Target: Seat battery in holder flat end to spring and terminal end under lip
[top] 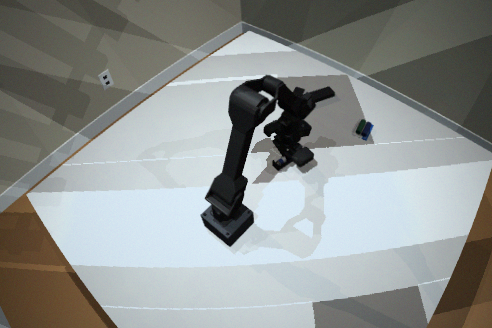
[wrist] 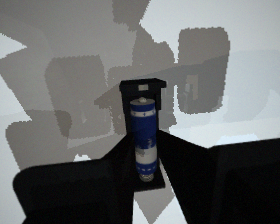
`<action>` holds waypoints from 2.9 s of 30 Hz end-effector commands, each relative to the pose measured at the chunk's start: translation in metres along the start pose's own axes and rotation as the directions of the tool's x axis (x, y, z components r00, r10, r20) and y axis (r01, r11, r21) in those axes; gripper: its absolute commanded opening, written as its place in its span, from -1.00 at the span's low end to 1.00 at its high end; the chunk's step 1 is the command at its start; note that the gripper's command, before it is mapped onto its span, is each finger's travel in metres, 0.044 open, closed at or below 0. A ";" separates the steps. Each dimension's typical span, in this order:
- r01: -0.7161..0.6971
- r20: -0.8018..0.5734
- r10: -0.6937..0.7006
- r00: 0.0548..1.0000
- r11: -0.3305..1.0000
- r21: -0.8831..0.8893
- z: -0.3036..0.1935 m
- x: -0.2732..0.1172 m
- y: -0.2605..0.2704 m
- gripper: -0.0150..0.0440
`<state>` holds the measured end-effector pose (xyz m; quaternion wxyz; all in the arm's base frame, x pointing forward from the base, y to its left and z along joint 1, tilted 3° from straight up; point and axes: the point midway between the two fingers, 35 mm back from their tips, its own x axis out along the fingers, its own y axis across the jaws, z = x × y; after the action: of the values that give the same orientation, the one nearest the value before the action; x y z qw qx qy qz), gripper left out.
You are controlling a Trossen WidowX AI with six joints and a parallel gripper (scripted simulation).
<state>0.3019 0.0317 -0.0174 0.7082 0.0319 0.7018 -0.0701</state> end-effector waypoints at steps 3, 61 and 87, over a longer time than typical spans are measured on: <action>0.000 -0.014 0.000 1.000 1.000 -0.003 -0.004 0.002 0.000 -0.29; 0.001 -0.021 -0.001 1.000 1.000 -0.001 0.011 -0.010 0.000 0.06; 0.000 -0.018 0.000 1.000 1.000 0.000 0.011 -0.083 0.000 1.00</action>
<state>0.3129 0.0342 0.0661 0.7037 0.0309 0.7065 -0.0691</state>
